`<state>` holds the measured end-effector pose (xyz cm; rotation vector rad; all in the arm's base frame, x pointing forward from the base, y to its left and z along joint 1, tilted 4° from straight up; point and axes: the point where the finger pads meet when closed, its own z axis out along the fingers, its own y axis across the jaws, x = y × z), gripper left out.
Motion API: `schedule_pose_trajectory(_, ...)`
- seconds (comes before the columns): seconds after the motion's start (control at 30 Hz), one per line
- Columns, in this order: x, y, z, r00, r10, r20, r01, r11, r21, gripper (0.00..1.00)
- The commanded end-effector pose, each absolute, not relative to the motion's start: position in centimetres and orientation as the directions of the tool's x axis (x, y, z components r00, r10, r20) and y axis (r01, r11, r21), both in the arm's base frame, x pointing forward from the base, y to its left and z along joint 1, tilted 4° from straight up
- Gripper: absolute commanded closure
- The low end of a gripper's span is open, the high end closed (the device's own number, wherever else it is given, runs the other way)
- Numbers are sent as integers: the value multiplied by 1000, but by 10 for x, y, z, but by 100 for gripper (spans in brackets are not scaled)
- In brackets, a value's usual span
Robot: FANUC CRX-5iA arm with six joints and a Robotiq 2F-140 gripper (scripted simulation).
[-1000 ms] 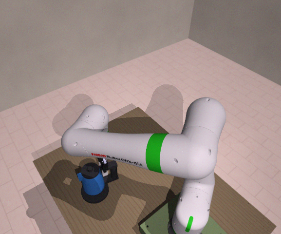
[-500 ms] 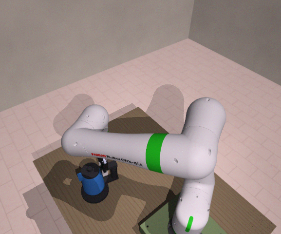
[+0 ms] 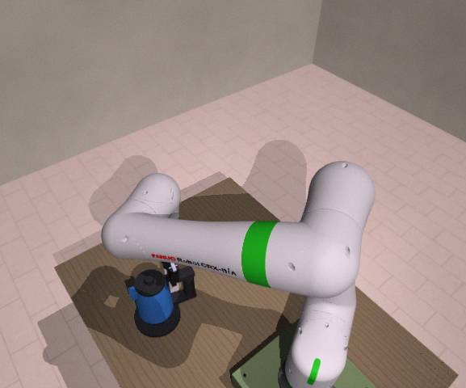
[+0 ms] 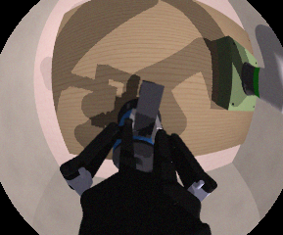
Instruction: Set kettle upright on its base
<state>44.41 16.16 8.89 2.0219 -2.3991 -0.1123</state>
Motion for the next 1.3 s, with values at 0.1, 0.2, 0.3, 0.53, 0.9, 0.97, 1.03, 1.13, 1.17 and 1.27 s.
schedule_pose_trajectory(0.1,444,162,89,-170,-984,-45,-984,168,56,100)
schedule_pose_trajectory(0.2,444,162,89,-170,-984,-45,-984,168,56,100)
schedule_pose_trajectory(0.3,444,162,89,-170,-984,-45,-984,168,56,100)
schedule_pose_trajectory(0.53,444,162,86,-170,-984,-45,-984,168,56,100)
schedule_pose_trajectory(0.9,443,163,69,-170,-984,-45,-984,168,56,100)
schedule_pose_trajectory(0.97,443,163,69,-170,-984,-45,-984,168,56,100)
schedule_pose_trajectory(1.03,443,163,68,-170,-984,-45,-984,168,56,100)
schedule_pose_trajectory(1.13,443,163,68,-170,-984,-45,-984,168,56,100)
schedule_pose_trajectory(1.17,443,163,68,-170,-984,-45,-984,168,56,100)
schedule_pose_trajectory(1.27,443,163,68,-170,-984,-45,-984,168,56,100)
